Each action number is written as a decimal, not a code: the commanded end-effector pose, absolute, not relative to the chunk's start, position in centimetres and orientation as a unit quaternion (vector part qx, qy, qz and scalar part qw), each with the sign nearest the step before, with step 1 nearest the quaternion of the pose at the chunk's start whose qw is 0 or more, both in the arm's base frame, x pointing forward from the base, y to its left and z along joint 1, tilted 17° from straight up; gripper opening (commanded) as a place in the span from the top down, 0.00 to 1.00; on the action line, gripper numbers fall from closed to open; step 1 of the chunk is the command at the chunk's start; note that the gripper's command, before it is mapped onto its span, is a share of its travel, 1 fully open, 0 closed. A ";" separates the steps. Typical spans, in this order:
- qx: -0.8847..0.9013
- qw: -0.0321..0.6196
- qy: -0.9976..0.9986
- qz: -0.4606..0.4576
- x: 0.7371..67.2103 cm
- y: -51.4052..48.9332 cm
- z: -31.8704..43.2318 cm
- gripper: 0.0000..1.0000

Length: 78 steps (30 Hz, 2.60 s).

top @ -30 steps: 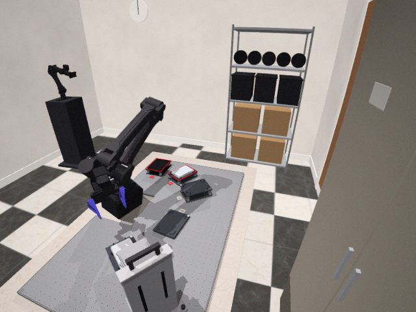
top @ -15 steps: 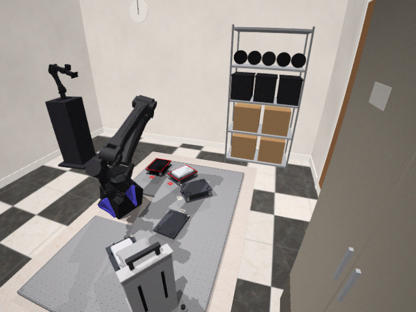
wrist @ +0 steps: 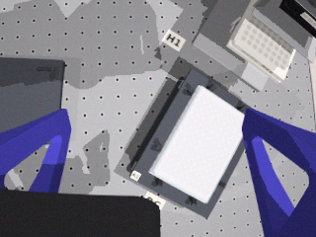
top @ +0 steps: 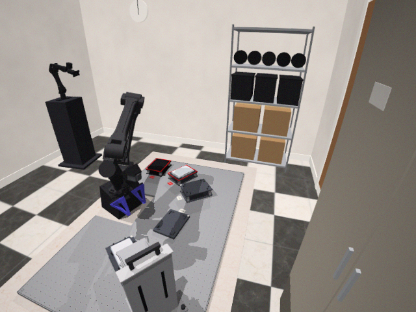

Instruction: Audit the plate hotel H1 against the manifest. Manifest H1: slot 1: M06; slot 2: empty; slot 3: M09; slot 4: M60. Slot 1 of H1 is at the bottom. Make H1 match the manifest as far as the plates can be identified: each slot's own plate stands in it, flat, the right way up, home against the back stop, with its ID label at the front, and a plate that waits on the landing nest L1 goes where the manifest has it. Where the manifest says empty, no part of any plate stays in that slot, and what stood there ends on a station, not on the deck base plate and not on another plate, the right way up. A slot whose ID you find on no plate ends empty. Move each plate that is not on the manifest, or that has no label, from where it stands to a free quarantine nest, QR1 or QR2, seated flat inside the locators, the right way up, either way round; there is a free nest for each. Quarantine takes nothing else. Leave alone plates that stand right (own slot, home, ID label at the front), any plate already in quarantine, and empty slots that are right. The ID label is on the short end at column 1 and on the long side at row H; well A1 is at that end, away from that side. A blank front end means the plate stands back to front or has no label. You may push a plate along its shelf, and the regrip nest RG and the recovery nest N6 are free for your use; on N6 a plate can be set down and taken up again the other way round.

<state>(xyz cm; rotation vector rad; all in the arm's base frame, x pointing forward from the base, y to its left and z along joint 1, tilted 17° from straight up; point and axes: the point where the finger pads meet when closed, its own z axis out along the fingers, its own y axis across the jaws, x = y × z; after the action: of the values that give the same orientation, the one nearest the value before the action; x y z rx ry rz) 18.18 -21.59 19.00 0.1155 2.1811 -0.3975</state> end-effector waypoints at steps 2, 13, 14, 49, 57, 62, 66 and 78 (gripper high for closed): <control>-0.021 0.433 0.881 -0.188 19.9 -21.9 23.0 0.00; -0.103 0.378 0.902 -0.179 22.6 -20.2 23.4 0.00; -0.112 0.372 0.904 -0.178 22.9 -20.1 23.5 0.00; -0.383 0.146 0.902 -0.136 27.0 -17.6 23.6 0.00; -0.419 0.096 0.896 -0.114 26.3 -17.5 20.1 0.00; -0.421 0.097 0.895 -0.113 26.6 -17.5 19.1 0.00; -0.423 0.097 0.894 -0.112 27.1 -17.4 17.8 0.00; -0.413 0.097 0.899 -0.112 27.9 -17.9 14.6 0.00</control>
<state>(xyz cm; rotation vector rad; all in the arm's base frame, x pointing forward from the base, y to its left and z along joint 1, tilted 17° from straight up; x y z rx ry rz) 27.45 -17.78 14.98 -1.2358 2.6619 -0.3175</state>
